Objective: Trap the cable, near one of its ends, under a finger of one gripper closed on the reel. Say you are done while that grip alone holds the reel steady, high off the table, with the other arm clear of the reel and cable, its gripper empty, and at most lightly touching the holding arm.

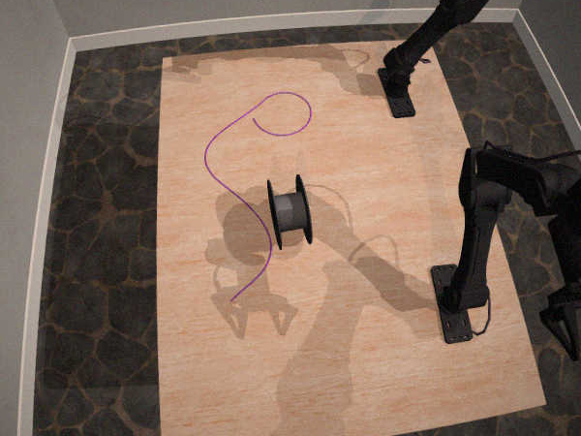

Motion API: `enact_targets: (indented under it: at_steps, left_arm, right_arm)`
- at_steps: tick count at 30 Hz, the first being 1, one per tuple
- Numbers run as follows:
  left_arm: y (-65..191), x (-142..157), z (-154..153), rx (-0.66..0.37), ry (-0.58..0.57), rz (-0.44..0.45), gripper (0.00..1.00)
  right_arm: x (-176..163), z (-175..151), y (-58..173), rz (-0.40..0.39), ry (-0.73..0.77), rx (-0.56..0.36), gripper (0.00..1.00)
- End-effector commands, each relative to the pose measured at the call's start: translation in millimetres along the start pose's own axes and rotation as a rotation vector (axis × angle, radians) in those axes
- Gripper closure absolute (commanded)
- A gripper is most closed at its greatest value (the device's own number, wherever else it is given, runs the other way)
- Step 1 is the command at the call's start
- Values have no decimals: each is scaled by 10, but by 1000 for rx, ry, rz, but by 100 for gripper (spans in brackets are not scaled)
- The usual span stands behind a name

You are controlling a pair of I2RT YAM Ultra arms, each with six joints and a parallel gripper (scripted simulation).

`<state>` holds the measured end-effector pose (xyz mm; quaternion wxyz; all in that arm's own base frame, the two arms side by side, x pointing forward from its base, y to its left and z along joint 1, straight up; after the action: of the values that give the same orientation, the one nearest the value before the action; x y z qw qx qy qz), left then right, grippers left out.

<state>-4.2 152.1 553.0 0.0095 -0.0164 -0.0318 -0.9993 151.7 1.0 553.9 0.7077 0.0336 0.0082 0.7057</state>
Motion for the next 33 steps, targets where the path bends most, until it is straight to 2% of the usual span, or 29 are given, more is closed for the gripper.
enact_targets:
  at_steps: [1, 7, 11, 14, 17, 24, 33]
  left_arm:
    - [-340, 0, -69, -34, -6, 7, 0]
    - [-677, -10, -340, -51, -6, 8, 0]
    - [-690, -12, -404, -78, -6, 8, 0]
    - [-969, -20, -633, -48, -6, 7, 0]
    - [-1144, -27, -834, -36, -6, 7, 0]
    - [-1314, -38, -1170, -46, -6, 7, 0]
    - [-1401, -46, -1381, -47, -6, 7, 0]
  right_arm:
    - [-8, -83, -357, 4, 6, -27, 0]
    - [-21, -351, -681, 3, 6, -47, 0]
    - [-24, -416, -695, 4, 6, -73, 0]
    - [-33, -644, -969, 3, 6, -45, 0]
    - [-42, -860, -1166, 2, 5, -27, 0]
    - [-55, -1183, -1314, 2, 6, -42, 0]
    - [-63, -1401, -1403, 2, 6, -42, 0]
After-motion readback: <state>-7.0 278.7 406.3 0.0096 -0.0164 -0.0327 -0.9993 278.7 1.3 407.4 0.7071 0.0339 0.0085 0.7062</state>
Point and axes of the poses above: on each arm, the point where the finger pads meet when closed, its own y axis back along the fingers, its own x axis across the jaws, z = x × y, the point moved 10 cm from there along y, back along the fingers, and after that the axes turned 2 degrees about -y, right-handed, at the moved point
